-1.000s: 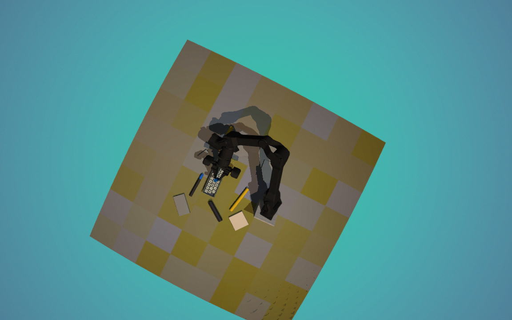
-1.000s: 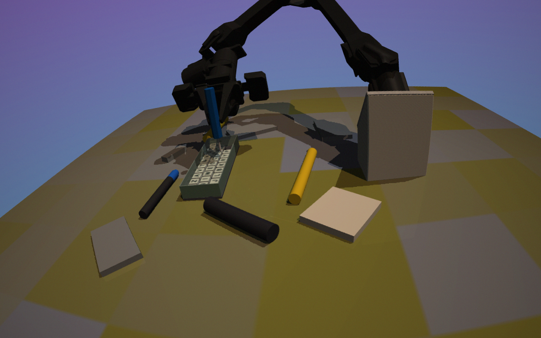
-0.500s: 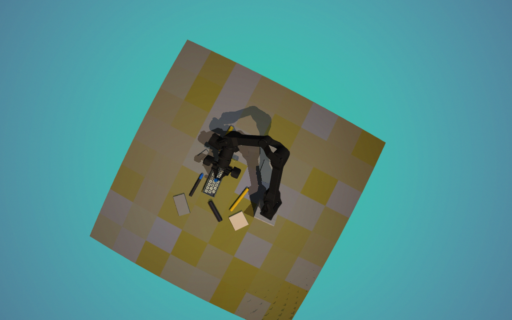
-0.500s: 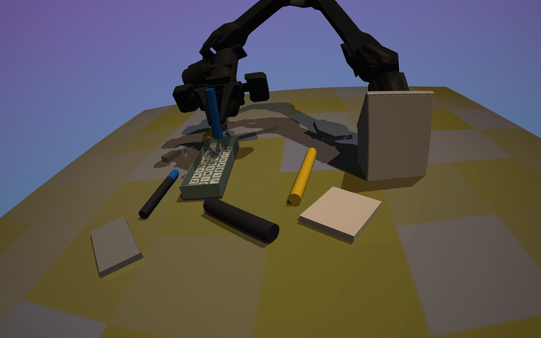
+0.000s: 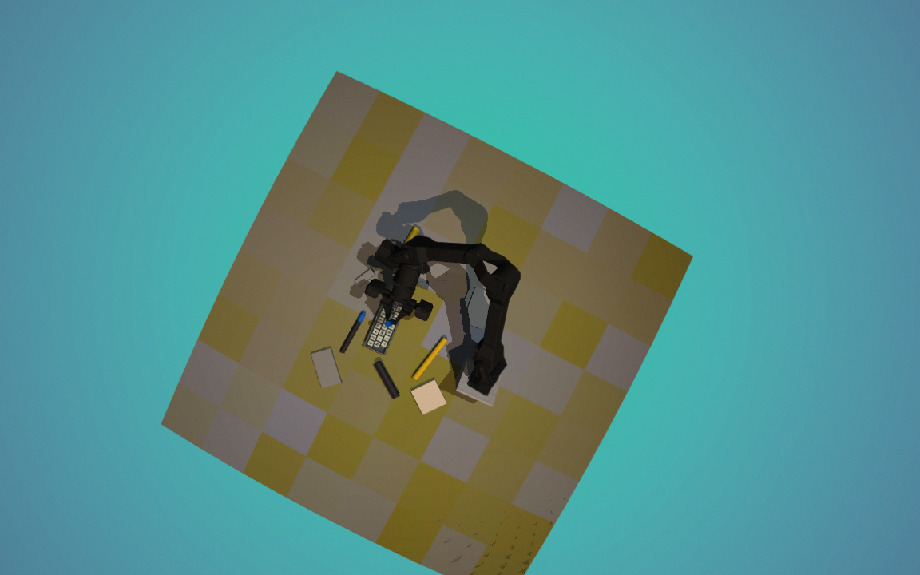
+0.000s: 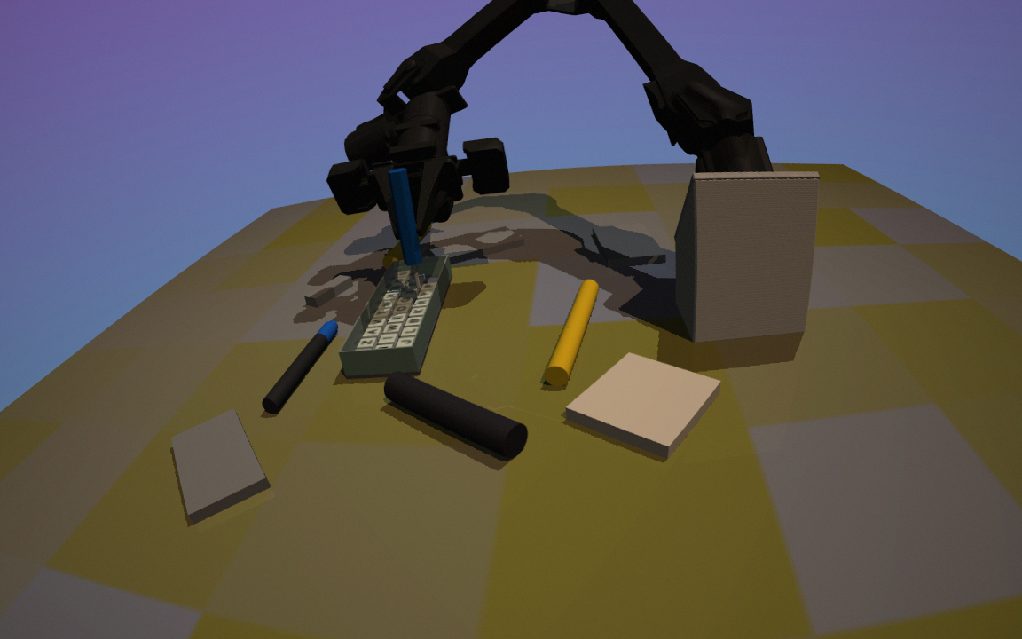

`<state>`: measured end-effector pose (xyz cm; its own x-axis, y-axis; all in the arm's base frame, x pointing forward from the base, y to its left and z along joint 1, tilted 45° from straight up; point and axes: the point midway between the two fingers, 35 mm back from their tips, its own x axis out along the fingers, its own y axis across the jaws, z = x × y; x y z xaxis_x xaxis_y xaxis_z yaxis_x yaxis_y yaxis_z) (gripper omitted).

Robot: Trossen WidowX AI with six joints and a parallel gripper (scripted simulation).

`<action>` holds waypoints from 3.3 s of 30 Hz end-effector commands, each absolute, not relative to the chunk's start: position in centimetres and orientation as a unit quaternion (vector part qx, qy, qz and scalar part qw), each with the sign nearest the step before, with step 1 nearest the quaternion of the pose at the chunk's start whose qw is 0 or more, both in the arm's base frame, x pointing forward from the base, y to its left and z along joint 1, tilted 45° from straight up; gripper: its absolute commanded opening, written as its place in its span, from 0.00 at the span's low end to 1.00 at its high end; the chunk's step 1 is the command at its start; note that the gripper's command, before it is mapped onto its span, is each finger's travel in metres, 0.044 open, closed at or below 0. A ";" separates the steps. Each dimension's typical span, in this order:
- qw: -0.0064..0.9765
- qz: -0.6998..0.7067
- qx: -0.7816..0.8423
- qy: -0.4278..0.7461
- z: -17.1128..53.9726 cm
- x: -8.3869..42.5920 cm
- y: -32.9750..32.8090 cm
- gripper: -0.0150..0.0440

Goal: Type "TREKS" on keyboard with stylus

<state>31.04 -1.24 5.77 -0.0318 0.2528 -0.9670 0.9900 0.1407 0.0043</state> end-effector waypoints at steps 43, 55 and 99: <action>0.464 -0.400 0.519 0.596 4.7 31.2 -2.4 0.39; 0.464 -0.400 0.519 0.596 4.4 31.2 -2.7 0.39; 0.463 -0.399 0.520 0.597 4.6 32.5 1.8 0.25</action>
